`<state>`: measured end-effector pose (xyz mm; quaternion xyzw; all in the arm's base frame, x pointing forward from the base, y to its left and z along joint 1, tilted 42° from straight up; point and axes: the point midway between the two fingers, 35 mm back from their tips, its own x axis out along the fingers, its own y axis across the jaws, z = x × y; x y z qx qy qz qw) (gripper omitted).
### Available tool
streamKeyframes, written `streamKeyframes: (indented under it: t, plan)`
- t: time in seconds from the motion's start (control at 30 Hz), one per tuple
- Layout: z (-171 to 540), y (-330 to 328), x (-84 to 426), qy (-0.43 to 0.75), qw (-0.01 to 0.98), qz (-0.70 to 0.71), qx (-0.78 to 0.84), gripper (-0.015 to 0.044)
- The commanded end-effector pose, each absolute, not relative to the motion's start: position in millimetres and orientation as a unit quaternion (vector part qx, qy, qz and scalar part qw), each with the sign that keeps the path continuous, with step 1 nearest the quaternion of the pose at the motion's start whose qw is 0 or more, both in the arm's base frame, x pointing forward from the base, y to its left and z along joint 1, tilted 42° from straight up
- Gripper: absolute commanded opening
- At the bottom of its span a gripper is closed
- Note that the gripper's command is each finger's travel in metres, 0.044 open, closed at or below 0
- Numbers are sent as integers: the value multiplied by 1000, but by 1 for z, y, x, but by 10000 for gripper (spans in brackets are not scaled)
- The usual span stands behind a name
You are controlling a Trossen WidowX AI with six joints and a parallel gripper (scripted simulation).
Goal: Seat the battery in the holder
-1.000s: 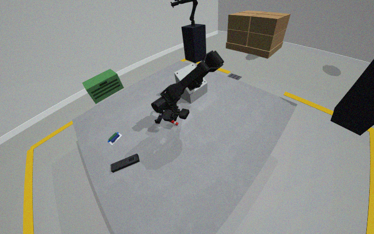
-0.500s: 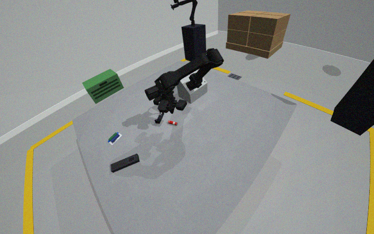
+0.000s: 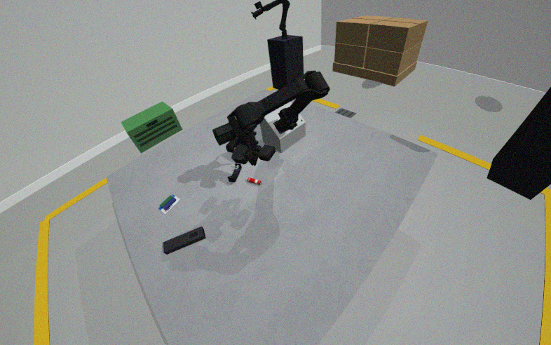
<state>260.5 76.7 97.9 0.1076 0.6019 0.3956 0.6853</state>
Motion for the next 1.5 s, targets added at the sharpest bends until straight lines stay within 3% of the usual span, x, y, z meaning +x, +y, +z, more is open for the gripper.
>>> streamKeyframes:
  t: [0.0,0.17,0.53,1.47]
  plan:
    - [90,80,262,635,673,341,168,105]
    - [73,88,265,694,621,194,309,220]
    - [40,106,266,708,425,-127,549,220]
    - [31,113,267,707,421,-133,552,220]
